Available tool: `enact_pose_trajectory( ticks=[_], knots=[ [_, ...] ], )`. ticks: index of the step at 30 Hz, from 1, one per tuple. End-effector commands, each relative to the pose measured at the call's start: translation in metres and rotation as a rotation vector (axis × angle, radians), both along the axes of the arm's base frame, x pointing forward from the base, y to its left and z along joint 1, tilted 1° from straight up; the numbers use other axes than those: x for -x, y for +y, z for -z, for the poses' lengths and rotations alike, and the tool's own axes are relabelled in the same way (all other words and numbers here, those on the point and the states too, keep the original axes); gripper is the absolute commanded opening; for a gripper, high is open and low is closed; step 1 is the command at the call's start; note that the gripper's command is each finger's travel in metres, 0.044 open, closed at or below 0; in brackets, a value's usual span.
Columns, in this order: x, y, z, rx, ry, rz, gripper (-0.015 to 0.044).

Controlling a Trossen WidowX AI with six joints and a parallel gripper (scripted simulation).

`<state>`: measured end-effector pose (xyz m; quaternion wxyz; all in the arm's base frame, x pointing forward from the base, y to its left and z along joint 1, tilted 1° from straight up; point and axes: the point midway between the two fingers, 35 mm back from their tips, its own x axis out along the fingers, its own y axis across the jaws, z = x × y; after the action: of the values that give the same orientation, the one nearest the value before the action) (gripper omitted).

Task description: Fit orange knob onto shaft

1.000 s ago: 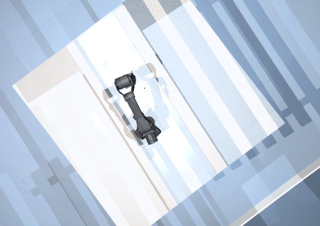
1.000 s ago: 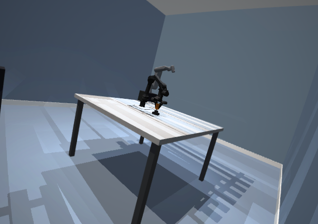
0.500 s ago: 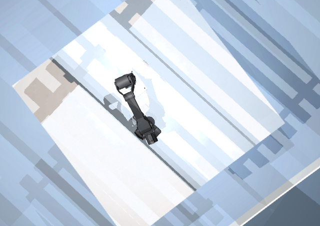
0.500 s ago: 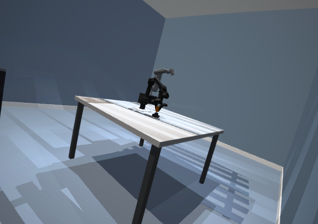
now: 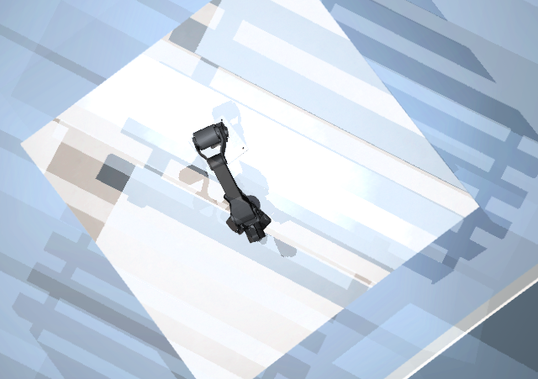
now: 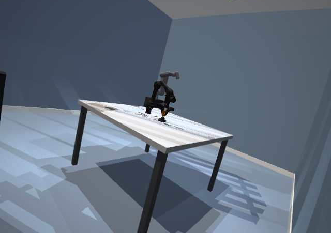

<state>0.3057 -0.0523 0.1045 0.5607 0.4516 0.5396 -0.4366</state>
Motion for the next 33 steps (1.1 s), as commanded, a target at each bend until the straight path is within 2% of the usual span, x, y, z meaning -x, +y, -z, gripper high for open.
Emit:
enact_pose_trajectory(
  ticks=[1, 33],
  knots=[
    [0.000, -0.001, -0.004, 0.000, -0.004, 0.018, 0.0000],
    [0.000, 0.000, 0.008, -0.002, -0.004, 0.068, 0.0000]
  ],
)
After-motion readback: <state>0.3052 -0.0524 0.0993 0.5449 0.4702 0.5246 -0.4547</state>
